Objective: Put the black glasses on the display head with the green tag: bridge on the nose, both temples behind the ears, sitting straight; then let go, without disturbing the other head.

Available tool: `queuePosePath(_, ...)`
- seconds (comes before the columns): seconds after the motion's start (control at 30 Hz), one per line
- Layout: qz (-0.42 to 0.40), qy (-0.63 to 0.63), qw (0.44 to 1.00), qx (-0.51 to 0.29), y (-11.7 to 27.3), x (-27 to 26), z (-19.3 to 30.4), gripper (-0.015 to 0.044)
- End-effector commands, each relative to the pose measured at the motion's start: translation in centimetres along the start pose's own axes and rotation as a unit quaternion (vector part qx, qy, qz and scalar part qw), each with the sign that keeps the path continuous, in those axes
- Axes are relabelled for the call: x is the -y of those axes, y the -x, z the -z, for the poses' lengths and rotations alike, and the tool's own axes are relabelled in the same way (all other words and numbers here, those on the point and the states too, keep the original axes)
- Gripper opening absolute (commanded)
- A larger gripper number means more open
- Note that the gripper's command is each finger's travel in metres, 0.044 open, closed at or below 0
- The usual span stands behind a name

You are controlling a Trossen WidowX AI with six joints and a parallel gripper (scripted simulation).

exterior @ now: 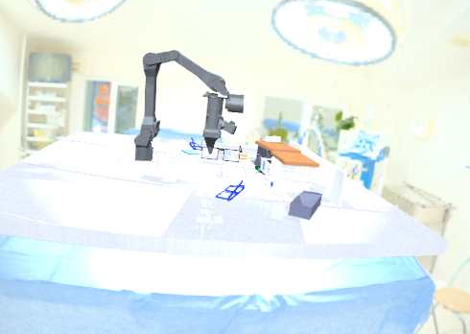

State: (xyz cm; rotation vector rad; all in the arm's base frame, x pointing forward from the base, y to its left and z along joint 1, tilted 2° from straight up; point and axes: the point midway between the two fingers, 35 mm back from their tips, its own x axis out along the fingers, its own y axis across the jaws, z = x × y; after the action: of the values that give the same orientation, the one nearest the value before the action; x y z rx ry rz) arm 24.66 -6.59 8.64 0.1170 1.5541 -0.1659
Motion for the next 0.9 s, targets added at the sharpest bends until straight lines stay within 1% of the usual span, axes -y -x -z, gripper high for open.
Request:
queuePosePath(0.0,0.002,0.002,1.000,-0.005,-0.6,0.1,0.1,0.0000)
queuePosePath(0.87,0.002,0.002,1.000,-0.006,-2.6,0.0,0.3,0.0000)
